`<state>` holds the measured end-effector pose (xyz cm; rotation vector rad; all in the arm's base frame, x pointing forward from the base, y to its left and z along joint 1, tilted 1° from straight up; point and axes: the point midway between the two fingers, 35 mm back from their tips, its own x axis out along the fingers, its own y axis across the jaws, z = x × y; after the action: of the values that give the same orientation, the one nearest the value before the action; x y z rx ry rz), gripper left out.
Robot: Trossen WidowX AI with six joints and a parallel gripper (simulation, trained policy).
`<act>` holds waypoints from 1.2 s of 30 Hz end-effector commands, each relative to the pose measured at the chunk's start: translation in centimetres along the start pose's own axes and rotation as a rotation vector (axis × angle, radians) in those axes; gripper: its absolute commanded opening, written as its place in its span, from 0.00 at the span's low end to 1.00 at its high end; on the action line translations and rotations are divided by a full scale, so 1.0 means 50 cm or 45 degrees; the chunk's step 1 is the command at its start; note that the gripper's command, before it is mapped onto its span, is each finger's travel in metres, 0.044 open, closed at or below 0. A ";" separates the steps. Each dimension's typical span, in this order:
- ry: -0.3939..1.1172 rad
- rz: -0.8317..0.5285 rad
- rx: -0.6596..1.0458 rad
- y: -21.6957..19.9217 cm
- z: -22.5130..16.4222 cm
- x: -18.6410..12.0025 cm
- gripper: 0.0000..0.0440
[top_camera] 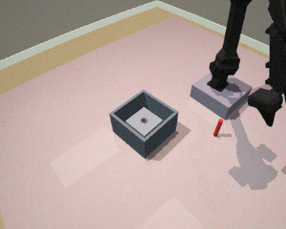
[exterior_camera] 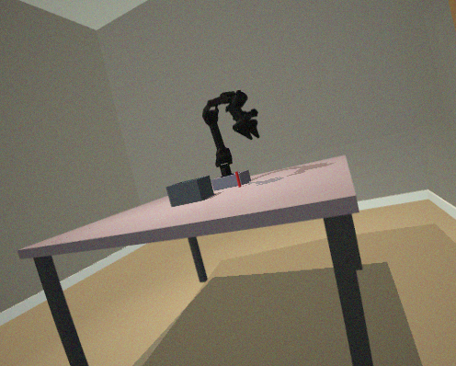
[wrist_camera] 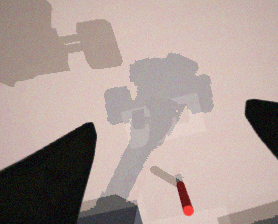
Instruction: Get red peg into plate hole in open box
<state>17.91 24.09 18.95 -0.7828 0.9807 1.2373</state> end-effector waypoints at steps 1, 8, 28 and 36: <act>0.024 -0.017 0.110 -0.004 -0.015 0.001 1.00; 0.088 -0.050 0.412 -0.012 -0.053 0.008 1.00; 0.254 -0.200 1.271 -0.026 -0.164 0.027 1.00; 0.314 -0.286 1.609 -0.028 -0.209 0.039 1.00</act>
<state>17.60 15.64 13.33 -0.0379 1.5327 0.2128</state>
